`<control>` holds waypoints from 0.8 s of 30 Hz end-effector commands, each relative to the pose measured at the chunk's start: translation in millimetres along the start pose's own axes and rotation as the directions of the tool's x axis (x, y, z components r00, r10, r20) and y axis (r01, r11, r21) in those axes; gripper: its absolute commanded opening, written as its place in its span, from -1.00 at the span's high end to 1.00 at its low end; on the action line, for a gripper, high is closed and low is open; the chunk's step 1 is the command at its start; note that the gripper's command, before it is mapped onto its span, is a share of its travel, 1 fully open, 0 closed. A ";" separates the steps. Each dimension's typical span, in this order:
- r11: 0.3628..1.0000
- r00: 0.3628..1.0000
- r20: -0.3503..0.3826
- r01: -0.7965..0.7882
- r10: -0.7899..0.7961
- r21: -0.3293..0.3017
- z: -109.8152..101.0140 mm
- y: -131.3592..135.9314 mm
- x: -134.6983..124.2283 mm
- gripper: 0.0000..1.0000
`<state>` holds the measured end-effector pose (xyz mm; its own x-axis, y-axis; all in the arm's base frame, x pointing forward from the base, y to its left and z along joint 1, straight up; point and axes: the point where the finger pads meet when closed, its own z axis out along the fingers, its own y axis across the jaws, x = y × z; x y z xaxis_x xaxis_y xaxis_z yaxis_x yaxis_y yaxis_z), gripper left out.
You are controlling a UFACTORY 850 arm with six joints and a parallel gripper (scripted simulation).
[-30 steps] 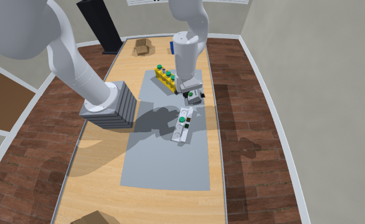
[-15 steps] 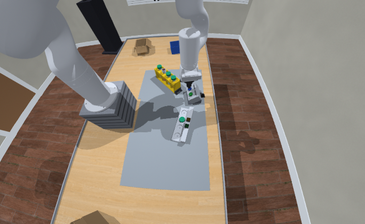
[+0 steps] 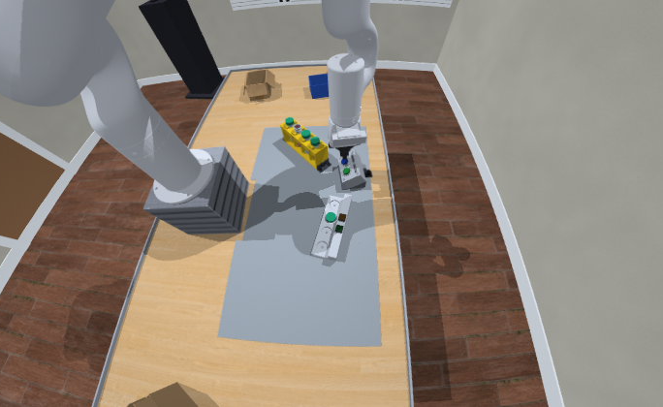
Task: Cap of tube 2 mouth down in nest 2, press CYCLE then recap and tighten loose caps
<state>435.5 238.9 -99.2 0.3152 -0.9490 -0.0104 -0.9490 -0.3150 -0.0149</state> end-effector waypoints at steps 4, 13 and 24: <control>1.000 1.000 -0.014 0.000 0.000 -0.014 8.7 -1.4 -0.3 1.00; 1.000 1.000 -0.014 0.000 0.000 -0.014 8.7 -1.4 -0.3 1.00; 1.000 1.000 -0.014 0.000 0.000 -0.014 11.7 -1.4 -0.2 1.00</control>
<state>435.8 239.1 -110.6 0.3152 -0.9490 -0.0056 -0.9490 -0.3151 -0.0095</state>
